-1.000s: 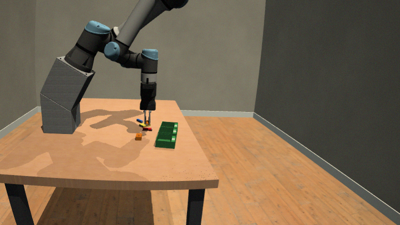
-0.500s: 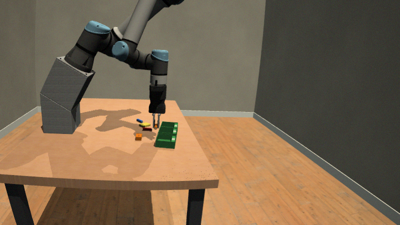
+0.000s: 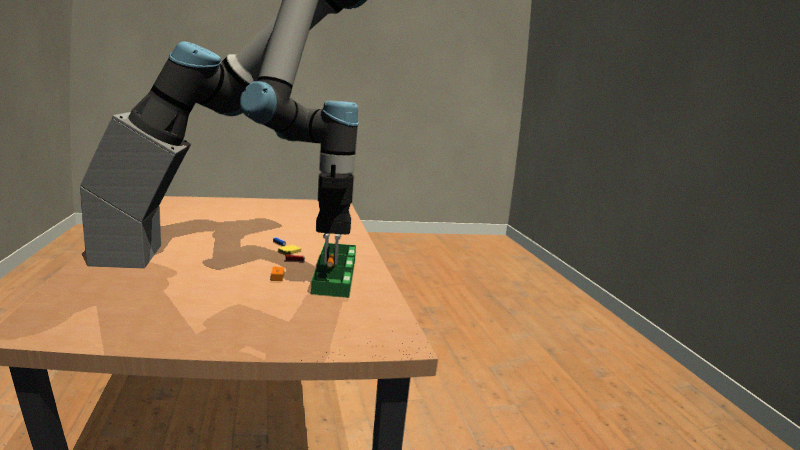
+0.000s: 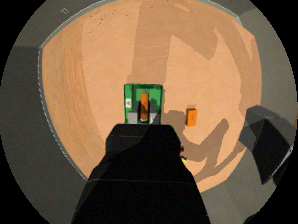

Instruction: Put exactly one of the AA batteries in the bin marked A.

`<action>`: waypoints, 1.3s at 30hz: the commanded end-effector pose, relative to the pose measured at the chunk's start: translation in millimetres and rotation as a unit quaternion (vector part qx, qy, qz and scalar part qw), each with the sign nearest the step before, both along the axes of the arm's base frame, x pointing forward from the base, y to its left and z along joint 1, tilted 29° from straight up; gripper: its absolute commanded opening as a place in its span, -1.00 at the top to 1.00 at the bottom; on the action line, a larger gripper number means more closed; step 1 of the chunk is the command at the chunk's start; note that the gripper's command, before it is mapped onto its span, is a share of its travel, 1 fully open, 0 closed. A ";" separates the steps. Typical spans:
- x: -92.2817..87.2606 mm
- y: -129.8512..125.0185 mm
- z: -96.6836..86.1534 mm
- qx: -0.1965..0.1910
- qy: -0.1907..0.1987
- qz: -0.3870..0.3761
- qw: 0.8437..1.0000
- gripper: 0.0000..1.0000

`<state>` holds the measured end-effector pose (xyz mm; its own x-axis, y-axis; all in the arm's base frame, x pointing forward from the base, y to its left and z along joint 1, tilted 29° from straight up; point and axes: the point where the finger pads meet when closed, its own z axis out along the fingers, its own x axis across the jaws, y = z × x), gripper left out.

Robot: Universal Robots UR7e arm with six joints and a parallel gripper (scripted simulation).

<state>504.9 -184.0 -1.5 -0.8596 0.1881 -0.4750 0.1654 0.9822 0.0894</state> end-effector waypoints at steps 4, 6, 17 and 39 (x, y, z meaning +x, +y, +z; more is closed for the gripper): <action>3.1 -3.2 0.6 0.001 0.001 0.000 1.000 0.39; 2.2 -2.0 0.2 0.001 0.001 0.000 1.000 0.39; 4.4 1.6 -10.0 0.001 0.001 0.000 1.000 0.39; 20.8 1.8 -40.2 0.001 0.001 0.000 1.000 0.39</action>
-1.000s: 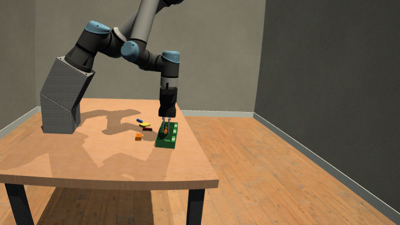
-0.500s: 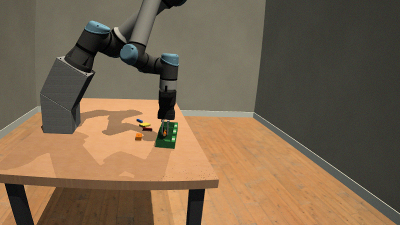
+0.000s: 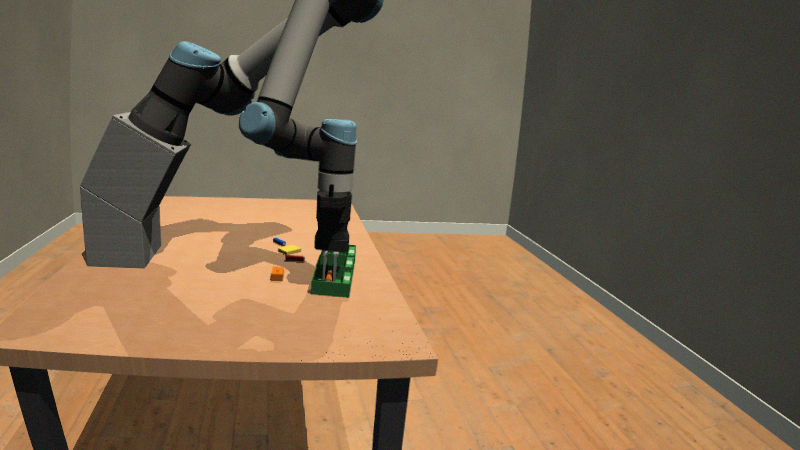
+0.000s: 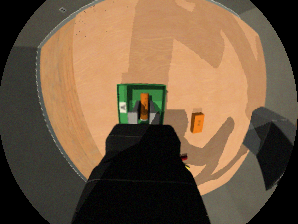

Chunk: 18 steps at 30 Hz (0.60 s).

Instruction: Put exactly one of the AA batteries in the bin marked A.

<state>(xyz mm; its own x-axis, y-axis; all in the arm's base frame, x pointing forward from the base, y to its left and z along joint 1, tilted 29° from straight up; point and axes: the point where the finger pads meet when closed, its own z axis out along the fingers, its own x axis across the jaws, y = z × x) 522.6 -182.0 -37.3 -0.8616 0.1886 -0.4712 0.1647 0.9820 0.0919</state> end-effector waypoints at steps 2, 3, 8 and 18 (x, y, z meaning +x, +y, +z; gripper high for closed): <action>3.0 0.1 -4.5 -0.001 -0.001 0.000 1.000 0.39; 2.9 0.2 -4.6 -0.001 -0.001 0.000 1.000 0.39; 2.4 0.9 -4.8 -0.001 -0.001 0.000 1.000 0.39; 1.9 1.5 -5.1 -0.001 -0.001 0.000 1.000 0.39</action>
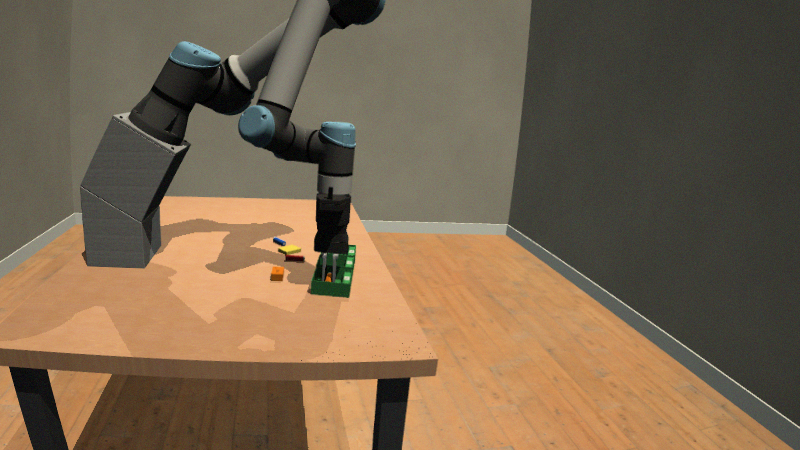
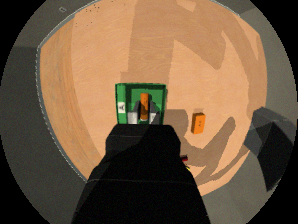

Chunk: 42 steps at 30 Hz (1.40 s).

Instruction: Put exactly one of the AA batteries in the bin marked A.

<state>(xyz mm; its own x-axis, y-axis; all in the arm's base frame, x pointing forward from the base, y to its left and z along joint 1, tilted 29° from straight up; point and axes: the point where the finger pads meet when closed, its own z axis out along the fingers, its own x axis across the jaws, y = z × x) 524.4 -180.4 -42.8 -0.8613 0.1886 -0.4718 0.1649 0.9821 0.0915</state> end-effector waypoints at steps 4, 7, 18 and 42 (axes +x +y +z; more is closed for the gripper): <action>0.0 0.0 0.4 0.000 -0.001 0.000 1.000 -0.21; 0.0 0.0 0.4 0.000 -0.001 0.000 1.000 -0.21; 0.1 0.0 0.4 0.000 -0.001 0.000 1.000 -0.21; -14.1 0.0 26.1 0.000 -0.001 0.000 1.000 -0.21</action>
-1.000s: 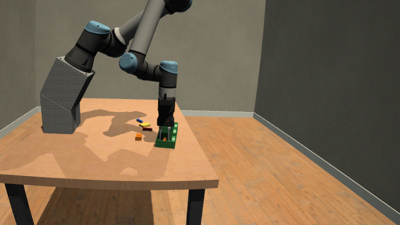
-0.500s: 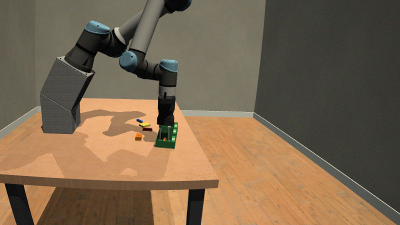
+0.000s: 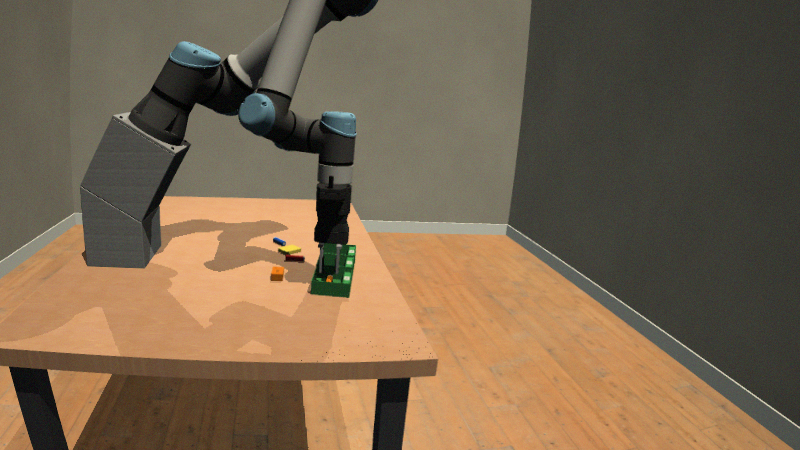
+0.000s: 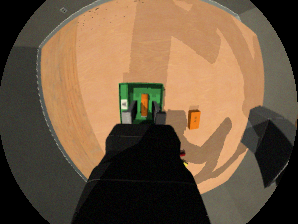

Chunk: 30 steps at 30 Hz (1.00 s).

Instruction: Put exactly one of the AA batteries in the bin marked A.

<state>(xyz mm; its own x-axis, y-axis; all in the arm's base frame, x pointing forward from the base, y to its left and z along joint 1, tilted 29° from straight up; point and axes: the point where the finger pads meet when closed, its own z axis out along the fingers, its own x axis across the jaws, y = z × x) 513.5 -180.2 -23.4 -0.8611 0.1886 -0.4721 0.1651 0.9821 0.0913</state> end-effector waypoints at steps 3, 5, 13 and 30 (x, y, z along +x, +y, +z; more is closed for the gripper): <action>-5.9 -0.2 11.6 0.000 0.000 0.000 1.000 -0.21; -10.4 -0.2 19.8 0.000 0.000 0.000 1.000 -0.21; -10.4 -0.2 19.9 0.000 0.000 0.000 1.000 -0.21; -31.6 -0.3 58.4 0.000 0.000 0.000 1.000 -1.00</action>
<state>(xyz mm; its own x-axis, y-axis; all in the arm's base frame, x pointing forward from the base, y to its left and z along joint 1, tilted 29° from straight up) 491.1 -180.2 17.1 -0.8609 0.1889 -0.4725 0.1656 0.9820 0.0909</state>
